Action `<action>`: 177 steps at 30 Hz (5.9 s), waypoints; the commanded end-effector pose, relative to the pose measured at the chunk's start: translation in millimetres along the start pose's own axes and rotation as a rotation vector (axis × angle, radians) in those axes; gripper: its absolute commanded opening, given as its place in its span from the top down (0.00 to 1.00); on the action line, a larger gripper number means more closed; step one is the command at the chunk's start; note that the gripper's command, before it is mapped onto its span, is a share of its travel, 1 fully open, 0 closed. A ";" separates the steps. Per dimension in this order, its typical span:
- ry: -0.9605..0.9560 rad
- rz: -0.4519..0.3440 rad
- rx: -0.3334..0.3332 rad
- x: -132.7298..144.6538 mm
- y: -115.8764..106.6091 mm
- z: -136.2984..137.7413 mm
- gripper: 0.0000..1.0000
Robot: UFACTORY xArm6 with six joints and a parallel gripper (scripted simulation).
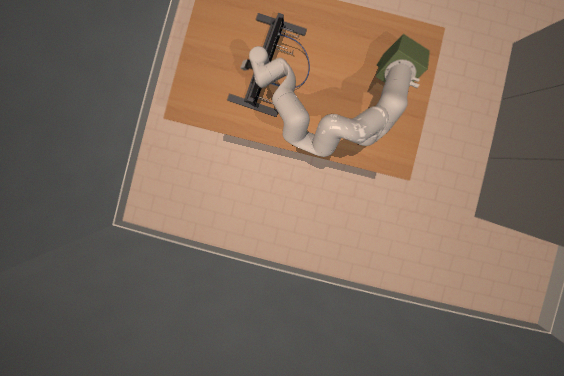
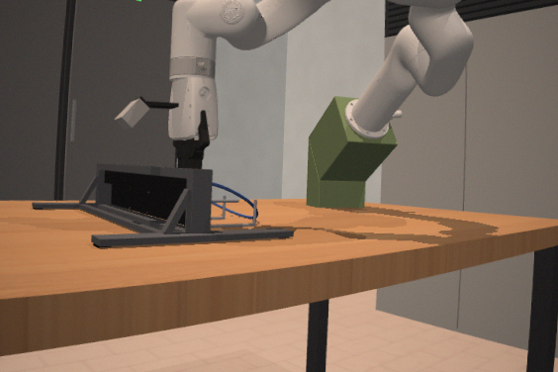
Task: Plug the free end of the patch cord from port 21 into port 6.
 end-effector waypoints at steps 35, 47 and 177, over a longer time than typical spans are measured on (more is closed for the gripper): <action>-0.001 0.004 0.000 -3.2 -1.5 -0.4 1.00; -0.001 0.003 0.001 -4.2 -1.7 -0.5 1.00; 0.001 -0.001 0.001 -6.5 -41.2 -0.6 0.62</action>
Point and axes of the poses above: the point where the finger pads meet when closed, its own y axis out along the fingers, its own z axis across the jaws, x = y × z, the point moved 2 cm from there along -y, back along the fingers, and after that the axes turned 2 degrees about y, right-handed, at the moved point
